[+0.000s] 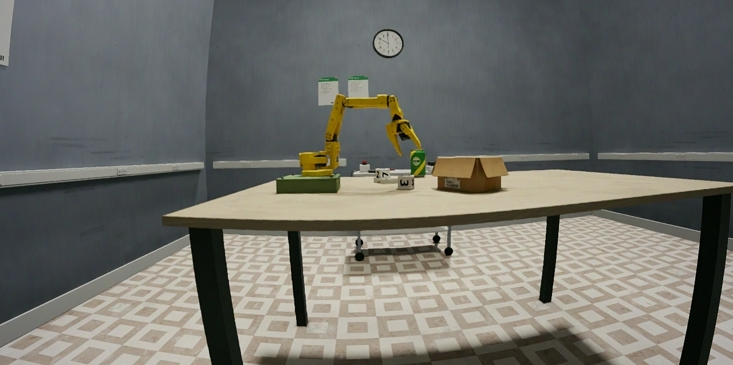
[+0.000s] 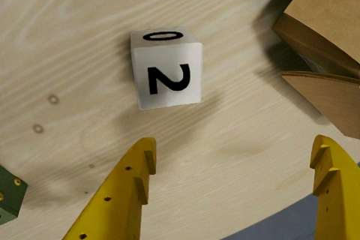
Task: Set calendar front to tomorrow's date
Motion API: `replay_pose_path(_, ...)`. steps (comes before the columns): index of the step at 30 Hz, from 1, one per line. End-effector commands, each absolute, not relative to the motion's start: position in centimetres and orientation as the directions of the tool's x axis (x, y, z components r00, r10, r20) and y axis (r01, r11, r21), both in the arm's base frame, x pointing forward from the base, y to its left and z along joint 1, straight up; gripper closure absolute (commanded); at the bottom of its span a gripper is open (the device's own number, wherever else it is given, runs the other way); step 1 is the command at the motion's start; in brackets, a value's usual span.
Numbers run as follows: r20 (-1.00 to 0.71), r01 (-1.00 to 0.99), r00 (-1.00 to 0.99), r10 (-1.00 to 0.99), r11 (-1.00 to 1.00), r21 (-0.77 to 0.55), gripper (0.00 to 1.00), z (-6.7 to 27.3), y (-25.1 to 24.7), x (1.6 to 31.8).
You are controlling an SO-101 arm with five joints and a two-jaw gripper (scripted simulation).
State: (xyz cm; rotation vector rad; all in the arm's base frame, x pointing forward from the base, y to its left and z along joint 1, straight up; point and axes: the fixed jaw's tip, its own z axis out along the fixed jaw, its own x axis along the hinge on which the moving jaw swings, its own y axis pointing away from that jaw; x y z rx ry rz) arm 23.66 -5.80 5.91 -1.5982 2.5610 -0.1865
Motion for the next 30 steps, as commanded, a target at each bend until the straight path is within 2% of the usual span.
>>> replay_pose_path(1,-0.013,-0.895,-0.441,-0.897,0.441,-0.063,0.65,3.5,-5.9,23.0)
replay_pose_path(8,0.003,-0.897,-0.442,-0.897,0.442,0.015,0.65,1.9,-5.7,22.3)
replay_pose_path(30,0.002,-0.895,-0.445,-0.895,0.445,0.012,0.65,1.6,-6.1,22.2)
